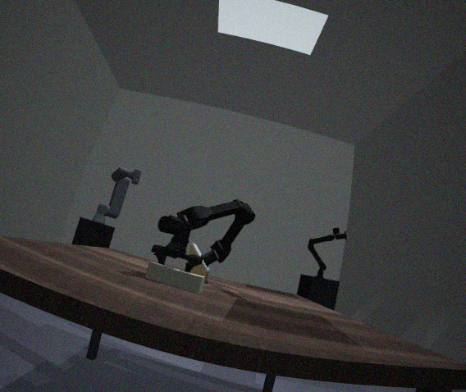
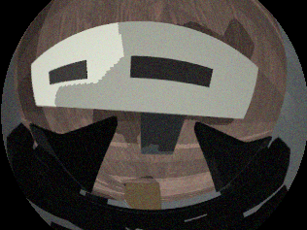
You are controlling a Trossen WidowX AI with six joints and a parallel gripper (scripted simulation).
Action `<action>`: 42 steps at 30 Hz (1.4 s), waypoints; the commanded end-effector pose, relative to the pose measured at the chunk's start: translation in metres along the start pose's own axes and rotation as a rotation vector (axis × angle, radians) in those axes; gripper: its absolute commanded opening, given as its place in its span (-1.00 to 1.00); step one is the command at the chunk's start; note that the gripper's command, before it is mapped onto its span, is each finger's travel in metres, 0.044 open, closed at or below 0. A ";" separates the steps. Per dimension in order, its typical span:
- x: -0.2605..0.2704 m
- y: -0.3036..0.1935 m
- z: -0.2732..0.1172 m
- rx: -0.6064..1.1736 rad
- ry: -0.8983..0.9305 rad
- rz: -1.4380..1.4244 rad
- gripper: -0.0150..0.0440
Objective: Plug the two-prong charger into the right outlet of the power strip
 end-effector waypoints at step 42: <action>-0.009 -0.034 0.003 0.003 0.004 0.001 1.00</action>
Point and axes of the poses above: the point midway between the two fingers, 35 mm back from their tips, its own z axis out along the fingers, its own x axis across the jaws, y = z × x, the point moved 6 cm from there along -z, back along the fingers, and after that the axes turned 13 degrees about z, right-handed, at the moved point
